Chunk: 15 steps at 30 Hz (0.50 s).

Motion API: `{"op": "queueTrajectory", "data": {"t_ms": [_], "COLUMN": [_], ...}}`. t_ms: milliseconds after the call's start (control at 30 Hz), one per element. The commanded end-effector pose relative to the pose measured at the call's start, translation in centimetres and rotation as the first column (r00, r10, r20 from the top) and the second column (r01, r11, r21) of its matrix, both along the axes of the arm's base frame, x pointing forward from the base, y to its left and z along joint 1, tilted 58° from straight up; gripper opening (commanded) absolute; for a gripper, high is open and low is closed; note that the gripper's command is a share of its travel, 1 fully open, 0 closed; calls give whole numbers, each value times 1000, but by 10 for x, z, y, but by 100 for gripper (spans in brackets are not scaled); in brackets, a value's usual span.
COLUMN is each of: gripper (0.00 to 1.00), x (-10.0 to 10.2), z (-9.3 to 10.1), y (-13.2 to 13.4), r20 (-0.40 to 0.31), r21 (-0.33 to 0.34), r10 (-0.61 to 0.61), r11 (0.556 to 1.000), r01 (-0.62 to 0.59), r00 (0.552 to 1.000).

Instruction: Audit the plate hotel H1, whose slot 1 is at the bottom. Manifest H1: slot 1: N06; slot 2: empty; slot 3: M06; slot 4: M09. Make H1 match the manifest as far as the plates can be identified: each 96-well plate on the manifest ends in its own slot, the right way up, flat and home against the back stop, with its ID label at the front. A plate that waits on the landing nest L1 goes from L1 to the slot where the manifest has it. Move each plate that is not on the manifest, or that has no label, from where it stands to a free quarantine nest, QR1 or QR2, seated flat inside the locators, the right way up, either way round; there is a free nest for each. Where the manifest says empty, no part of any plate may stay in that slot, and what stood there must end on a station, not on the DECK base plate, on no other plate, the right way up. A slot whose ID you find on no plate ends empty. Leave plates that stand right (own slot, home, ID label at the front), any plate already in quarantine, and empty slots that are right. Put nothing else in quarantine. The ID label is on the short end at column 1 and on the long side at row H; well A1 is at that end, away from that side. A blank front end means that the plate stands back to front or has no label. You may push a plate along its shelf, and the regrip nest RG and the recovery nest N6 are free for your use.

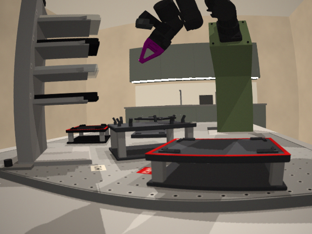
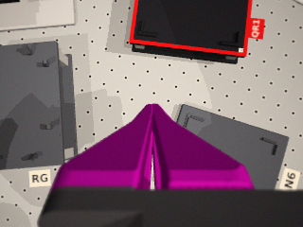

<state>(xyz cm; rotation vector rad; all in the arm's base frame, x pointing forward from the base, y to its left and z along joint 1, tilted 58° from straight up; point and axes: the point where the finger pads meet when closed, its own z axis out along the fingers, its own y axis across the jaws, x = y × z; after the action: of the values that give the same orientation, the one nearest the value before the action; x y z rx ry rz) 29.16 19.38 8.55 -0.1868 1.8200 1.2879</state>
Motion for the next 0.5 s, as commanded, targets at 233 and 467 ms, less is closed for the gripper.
{"op": "queueTrajectory", "data": {"t_ms": [233,467], "gripper": [0,0], "x": [-30,-38], "z": [30,55], "y": [19,31], "r20": [62,117], "r21": [27,37], "r10": [-24,-25], "r11": [999,999], "r01": [23,21], "r00": [998,993]}}
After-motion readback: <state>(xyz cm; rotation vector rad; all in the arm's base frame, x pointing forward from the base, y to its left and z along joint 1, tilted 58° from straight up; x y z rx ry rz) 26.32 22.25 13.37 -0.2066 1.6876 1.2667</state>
